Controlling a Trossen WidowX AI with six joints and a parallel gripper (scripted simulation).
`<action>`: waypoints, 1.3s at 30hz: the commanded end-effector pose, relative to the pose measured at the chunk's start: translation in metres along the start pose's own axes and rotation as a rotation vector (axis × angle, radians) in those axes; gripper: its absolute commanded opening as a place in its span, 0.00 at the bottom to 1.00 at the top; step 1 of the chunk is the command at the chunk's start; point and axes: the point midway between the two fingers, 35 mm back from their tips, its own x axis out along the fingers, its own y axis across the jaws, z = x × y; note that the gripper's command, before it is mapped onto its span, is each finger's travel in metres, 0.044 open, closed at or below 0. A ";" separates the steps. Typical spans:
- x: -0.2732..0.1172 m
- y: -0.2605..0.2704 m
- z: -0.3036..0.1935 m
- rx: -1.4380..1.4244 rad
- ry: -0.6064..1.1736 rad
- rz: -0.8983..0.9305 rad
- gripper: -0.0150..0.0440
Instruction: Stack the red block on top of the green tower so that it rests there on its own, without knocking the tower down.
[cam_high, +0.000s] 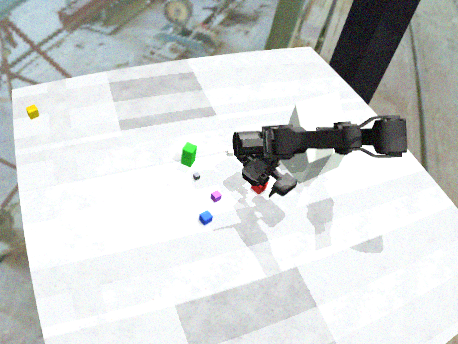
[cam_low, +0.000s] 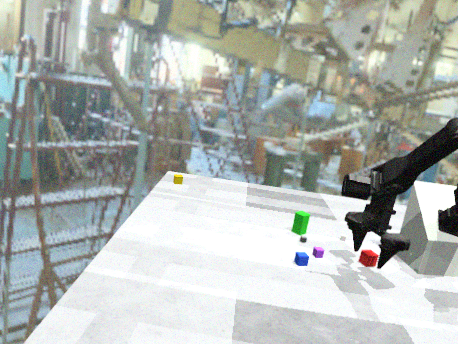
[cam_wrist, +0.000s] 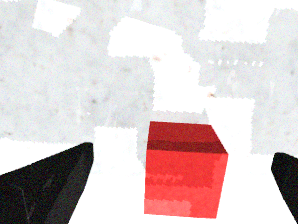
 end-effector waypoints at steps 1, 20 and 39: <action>0.003 0.001 -0.002 0.009 0.001 0.006 1.00; 0.003 0.001 -0.002 0.009 0.001 0.006 0.73; -0.007 0.000 -0.002 0.009 0.001 0.004 0.25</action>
